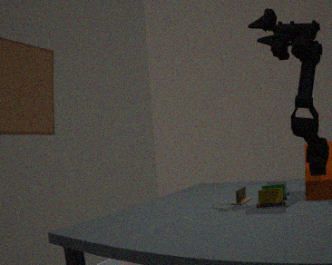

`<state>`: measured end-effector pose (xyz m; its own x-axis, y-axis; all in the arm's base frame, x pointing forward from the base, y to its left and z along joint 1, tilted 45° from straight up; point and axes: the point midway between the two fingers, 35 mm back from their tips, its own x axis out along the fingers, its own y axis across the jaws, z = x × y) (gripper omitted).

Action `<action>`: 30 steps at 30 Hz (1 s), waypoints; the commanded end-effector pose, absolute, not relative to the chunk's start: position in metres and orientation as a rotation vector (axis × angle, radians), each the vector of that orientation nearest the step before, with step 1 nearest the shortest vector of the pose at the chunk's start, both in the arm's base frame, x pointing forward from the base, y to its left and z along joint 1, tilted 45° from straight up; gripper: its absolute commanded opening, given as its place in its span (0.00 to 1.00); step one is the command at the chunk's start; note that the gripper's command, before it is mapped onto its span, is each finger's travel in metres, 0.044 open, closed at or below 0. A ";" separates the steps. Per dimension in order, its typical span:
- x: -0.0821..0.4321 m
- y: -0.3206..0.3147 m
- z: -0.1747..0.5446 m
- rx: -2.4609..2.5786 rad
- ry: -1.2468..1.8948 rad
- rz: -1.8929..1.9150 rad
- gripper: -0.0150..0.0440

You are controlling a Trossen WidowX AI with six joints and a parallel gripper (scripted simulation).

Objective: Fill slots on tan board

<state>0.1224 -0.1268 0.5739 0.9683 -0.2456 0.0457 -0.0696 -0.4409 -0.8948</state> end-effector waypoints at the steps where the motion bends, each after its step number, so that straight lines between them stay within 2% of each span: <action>1: 0.123 -0.127 0.574 -2.018 0.215 -0.207 0.89; 8: 0.122 -0.184 0.570 -1.707 0.026 -0.303 0.58; 9: 0.123 -0.195 0.567 -1.655 0.011 -0.313 0.56; 14: 0.119 -0.216 0.570 -1.564 -0.049 -0.418 0.56; 22: 0.131 -0.289 0.530 -1.233 -0.059 -0.460 0.56; 30: 0.165 -0.365 0.438 -0.801 0.038 -0.462 0.56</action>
